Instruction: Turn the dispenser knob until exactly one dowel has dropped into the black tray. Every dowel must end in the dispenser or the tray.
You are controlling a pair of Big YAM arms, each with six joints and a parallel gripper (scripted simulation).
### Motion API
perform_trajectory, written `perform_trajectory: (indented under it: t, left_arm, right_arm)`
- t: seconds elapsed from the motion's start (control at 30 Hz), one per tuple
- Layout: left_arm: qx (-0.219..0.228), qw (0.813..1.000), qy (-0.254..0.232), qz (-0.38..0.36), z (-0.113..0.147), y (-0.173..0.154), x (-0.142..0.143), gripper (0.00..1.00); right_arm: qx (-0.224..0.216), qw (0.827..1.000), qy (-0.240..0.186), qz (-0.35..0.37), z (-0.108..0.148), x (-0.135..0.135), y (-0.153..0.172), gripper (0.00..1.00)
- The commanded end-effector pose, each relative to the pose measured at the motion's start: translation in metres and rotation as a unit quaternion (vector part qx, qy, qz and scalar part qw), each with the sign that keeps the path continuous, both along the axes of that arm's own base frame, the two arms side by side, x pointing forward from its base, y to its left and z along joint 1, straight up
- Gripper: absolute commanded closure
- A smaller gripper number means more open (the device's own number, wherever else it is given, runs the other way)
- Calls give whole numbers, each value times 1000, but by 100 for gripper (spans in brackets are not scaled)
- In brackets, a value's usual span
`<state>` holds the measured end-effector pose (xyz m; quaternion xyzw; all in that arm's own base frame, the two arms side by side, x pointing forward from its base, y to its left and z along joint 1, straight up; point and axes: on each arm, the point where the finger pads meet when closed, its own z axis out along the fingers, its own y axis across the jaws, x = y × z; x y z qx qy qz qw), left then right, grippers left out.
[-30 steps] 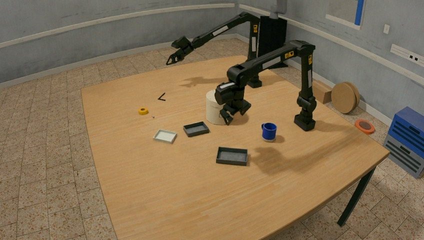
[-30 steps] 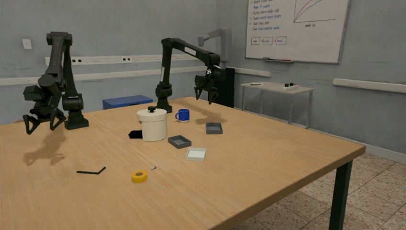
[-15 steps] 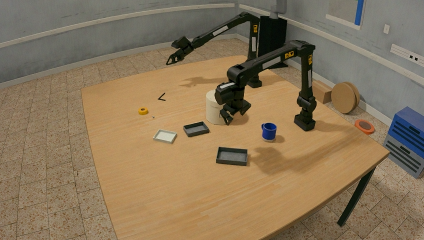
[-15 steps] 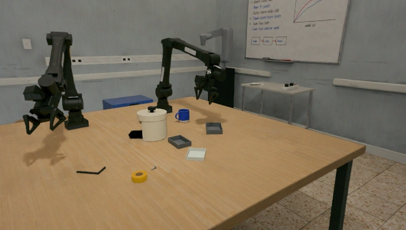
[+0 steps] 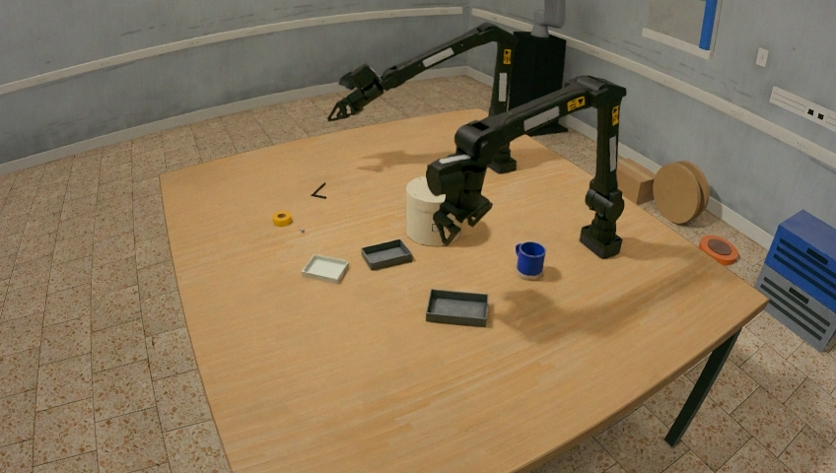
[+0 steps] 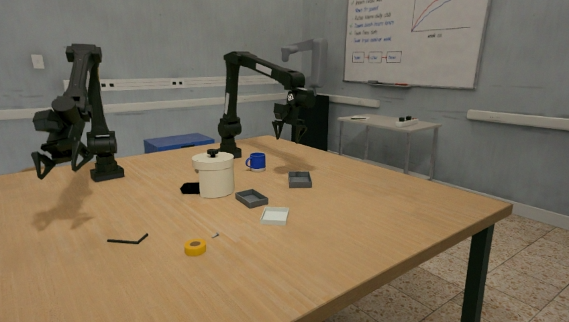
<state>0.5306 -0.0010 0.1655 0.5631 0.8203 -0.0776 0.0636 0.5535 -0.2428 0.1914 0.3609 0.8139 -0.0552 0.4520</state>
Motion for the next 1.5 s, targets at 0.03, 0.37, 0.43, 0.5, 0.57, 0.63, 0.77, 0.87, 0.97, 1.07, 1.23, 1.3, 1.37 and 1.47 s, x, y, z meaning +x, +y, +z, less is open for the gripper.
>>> perform_trajectory:
  t: [0.03,0.37,0.43,0.5,0.57,0.63,0.77,0.87,0.97,1.07,1.23,1.3,1.37,1.47]
  left_arm:
    - [9,995,-77,68,40,-7,11,0]
    - [1,973,-172,156,73,-6,28,0]
    - [-5,964,-196,178,83,-6,32,0]
    - [-12,955,-220,199,94,-6,35,0]
    - [-20,944,-244,220,105,-6,37,0]
    - [-25,939,-256,231,111,-6,38,0]
    - [-41,921,-288,259,126,-6,41,0]
    - [-61,900,-321,288,145,-6,42,0]
    - [-84,877,-353,316,165,-6,43,0]
    - [-109,851,-383,342,185,-6,41,0]
    - [-137,824,-411,366,206,-6,39,0]
    - [-154,808,-425,379,215,-6,36,0]
    - [-176,787,-443,392,231,-7,34,0]
    - [-210,756,-465,410,252,-7,27,0]
  right_arm:
    - [-44,996,-69,25,87,26,-12,0]
    - [-69,989,-112,70,145,27,-2,0]
    - [-75,986,-121,81,158,27,1,0]
    - [-81,984,-128,93,169,26,4,0]
    - [-87,982,-134,104,179,27,6,0]
    - [-91,980,-140,110,186,26,8,0]
    - [-93,978,-140,126,196,19,15,0]
    - [-119,967,-174,142,235,16,20,0]
    - [-132,960,-188,158,256,11,27,0]
    - [-143,954,-196,175,271,6,33,0]
    - [-155,947,-206,190,285,4,37,0]
    - [-152,947,-199,201,279,7,39,0]
    - [-175,935,-227,209,313,-7,48,0]
    - [-195,923,-244,224,339,-17,56,0]
